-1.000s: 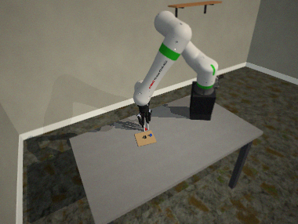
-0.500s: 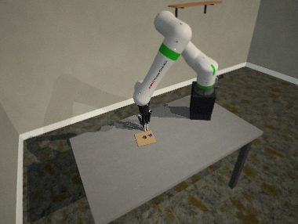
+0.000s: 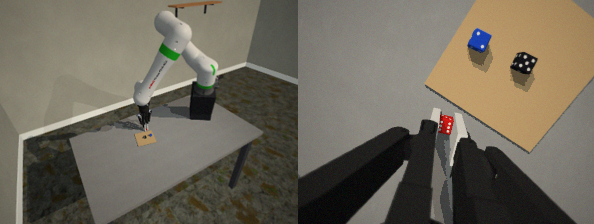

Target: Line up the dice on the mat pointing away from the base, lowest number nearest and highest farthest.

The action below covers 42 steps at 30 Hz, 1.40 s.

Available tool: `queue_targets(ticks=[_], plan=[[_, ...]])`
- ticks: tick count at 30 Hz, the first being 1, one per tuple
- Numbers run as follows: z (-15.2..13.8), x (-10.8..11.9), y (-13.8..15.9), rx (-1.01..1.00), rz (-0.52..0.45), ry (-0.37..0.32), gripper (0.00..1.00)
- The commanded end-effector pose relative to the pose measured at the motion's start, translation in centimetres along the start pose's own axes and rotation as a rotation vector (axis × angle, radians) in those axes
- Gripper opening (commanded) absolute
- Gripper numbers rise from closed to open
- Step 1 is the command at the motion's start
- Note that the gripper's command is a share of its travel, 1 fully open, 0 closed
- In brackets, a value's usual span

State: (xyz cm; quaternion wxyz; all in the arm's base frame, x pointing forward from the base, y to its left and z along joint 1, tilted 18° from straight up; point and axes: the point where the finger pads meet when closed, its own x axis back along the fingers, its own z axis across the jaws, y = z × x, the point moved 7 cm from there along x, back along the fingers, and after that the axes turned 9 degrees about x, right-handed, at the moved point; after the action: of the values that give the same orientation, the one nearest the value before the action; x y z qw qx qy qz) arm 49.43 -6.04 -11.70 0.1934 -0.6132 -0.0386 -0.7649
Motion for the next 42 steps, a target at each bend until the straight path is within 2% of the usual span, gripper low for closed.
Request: queue_targets(ticks=[1, 7, 13, 22, 26, 39, 40, 42], plan=[[0.0, 0.0, 0.0, 0.000, 0.000, 0.000, 0.07], [0.0, 0.2, 0.0, 0.000, 0.000, 0.000, 0.07], [0.0, 1.5, 0.0, 0.000, 0.000, 0.000, 0.07], [0.0, 7.8, 0.0, 0.000, 0.000, 0.000, 0.07], [0.0, 9.6, 0.0, 0.000, 0.000, 0.000, 0.07], [0.1, 10.0, 0.0, -0.002, 0.000, 0.000, 0.07], [0.9, 10.0, -0.3, -0.015, 0.000, 0.000, 0.07], [4.7, 10.1, -1.6, -0.078, 0.000, -0.001, 0.07]])
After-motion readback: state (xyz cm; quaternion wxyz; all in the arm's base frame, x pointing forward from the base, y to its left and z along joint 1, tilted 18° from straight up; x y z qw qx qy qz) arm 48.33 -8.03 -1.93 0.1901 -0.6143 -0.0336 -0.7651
